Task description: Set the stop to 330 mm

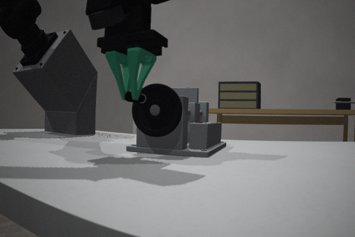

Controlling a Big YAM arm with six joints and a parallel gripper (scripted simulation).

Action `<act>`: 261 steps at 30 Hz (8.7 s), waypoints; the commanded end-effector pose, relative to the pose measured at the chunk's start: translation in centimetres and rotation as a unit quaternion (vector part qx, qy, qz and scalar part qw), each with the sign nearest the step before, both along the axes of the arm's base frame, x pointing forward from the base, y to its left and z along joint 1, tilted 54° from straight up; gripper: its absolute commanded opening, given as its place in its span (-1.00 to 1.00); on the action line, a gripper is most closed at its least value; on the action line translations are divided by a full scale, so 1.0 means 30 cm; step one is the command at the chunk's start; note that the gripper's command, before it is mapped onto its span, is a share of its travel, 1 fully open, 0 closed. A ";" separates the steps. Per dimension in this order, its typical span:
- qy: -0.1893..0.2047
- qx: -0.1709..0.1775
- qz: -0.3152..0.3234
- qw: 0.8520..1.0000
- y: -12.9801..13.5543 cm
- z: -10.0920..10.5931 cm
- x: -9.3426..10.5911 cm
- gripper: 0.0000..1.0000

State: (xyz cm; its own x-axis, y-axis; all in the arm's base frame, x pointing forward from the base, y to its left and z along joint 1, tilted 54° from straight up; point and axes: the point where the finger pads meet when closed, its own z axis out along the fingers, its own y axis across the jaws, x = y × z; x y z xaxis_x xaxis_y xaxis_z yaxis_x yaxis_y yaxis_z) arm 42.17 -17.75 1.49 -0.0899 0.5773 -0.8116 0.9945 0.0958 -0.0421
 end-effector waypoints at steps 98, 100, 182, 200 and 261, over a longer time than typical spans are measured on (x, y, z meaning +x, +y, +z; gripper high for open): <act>0.010 0.002 0.004 1.000 -0.047 -0.103 0.229 -0.87; 0.008 0.002 0.004 1.000 -0.043 -0.100 0.235 -0.87; 0.015 0.001 0.005 1.000 0.051 -0.023 0.180 -0.87; 0.020 0.002 -0.008 1.000 0.003 -0.042 0.161 -0.87; 0.004 -0.002 -0.011 1.000 0.004 0.031 0.003 -0.87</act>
